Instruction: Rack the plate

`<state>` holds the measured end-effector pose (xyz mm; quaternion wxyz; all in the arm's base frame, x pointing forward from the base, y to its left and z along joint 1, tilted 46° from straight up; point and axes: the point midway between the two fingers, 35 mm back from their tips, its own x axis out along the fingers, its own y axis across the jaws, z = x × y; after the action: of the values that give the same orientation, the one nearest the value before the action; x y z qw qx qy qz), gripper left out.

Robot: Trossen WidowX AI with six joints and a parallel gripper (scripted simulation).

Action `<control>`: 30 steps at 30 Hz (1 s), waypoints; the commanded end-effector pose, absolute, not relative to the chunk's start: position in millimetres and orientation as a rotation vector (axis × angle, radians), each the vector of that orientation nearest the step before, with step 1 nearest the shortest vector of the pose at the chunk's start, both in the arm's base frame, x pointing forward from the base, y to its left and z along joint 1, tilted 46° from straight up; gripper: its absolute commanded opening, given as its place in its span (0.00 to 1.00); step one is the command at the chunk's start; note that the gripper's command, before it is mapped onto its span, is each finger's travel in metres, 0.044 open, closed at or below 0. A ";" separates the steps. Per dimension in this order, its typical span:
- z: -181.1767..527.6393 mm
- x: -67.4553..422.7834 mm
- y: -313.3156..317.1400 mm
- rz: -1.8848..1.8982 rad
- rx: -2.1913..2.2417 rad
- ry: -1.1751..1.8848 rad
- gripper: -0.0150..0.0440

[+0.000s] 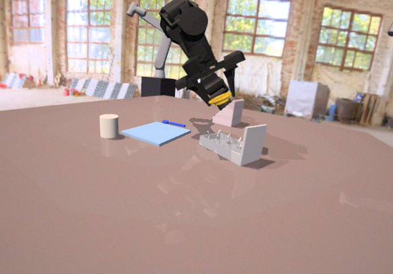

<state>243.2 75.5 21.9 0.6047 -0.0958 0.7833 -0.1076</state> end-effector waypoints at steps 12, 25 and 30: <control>-0.7 243.2 59.9 0.210 -0.172 1.784 0.25; -11.7 246.0 48.4 0.551 -0.187 1.600 0.25; -14.2 247.2 43.8 0.662 -0.212 1.499 0.25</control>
<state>247.6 47.0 -12.0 0.6644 -0.0874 0.6969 0.2553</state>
